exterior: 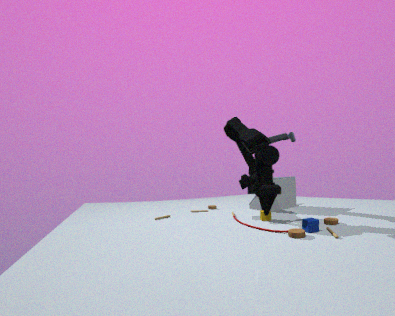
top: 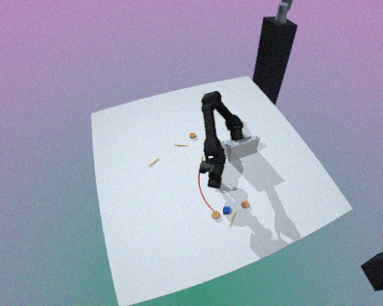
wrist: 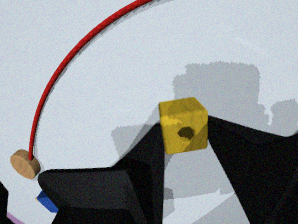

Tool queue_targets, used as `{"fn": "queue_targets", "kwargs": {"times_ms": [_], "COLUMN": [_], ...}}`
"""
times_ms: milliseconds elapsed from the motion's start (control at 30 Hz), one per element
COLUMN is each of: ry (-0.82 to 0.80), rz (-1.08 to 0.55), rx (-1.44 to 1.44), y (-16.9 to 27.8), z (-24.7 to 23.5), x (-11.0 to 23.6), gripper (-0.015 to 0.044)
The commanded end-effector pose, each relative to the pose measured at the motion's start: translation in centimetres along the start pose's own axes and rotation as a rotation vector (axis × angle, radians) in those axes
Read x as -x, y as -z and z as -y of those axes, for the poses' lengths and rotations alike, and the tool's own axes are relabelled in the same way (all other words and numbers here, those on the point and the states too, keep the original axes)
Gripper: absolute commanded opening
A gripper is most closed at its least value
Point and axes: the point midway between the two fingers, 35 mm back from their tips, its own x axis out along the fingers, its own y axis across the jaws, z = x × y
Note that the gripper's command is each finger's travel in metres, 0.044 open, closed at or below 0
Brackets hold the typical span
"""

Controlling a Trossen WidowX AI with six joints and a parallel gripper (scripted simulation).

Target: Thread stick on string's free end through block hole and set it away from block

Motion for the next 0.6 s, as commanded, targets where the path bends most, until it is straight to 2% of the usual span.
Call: {"fn": "queue_targets", "kwargs": {"times_ms": [0,100,167,567], "ry": [-0.001,-0.001,-0.001,-0.001], "rz": [0.0,0.0,0.0,0.0], "rx": [-0.001,-0.001,-0.001,0.0], "y": [-0.01,-0.01,-0.01,0.0], "z": [-0.03,-0.03,-0.03,-0.03], "x": [0.03,0.03,0.03,0.57], "gripper": [0.0064,0.0044,0.0,0.0]}}
